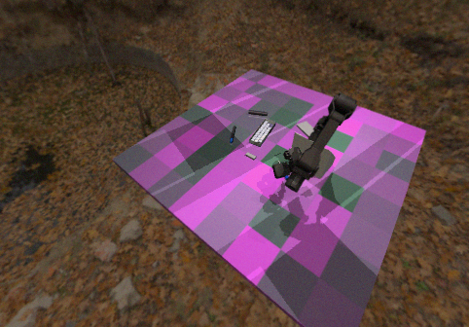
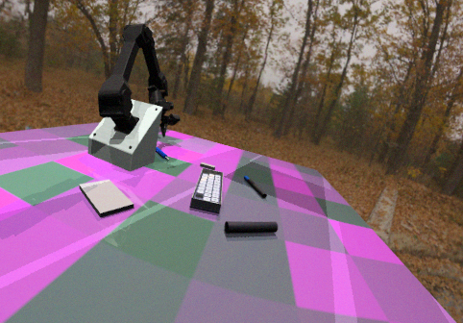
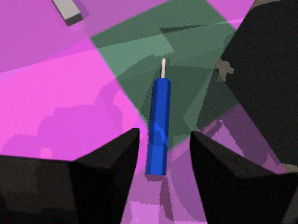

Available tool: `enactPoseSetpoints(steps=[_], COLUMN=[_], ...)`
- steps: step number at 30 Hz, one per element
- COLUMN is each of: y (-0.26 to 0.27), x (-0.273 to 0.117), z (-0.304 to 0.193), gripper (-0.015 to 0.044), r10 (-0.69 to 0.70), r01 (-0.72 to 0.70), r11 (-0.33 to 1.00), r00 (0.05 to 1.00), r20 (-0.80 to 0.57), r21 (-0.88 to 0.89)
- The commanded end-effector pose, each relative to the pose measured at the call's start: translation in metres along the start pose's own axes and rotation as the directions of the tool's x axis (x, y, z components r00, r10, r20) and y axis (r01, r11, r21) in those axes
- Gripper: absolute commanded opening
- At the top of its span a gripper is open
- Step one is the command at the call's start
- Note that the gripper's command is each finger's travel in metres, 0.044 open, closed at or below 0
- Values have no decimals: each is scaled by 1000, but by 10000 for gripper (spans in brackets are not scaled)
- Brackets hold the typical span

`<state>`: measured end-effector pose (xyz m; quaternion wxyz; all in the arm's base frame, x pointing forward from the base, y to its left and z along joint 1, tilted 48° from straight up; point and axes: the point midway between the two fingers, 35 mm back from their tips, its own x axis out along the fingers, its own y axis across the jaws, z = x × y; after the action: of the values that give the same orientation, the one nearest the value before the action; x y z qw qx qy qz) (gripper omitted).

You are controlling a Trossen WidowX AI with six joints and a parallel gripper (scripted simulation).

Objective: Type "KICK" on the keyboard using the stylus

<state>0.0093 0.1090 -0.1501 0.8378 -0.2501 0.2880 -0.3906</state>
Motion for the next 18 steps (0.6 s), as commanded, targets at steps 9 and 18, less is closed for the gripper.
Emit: enactPoseSetpoints(steps=[9,18], y=[0,1], x=[3,9], z=[-6,-8], gripper=[150,150], r10=[2,2], r01=[-3,-3], r11=[999,999], r00=[1000,1000], r20=[12,12], r21=[40,40])
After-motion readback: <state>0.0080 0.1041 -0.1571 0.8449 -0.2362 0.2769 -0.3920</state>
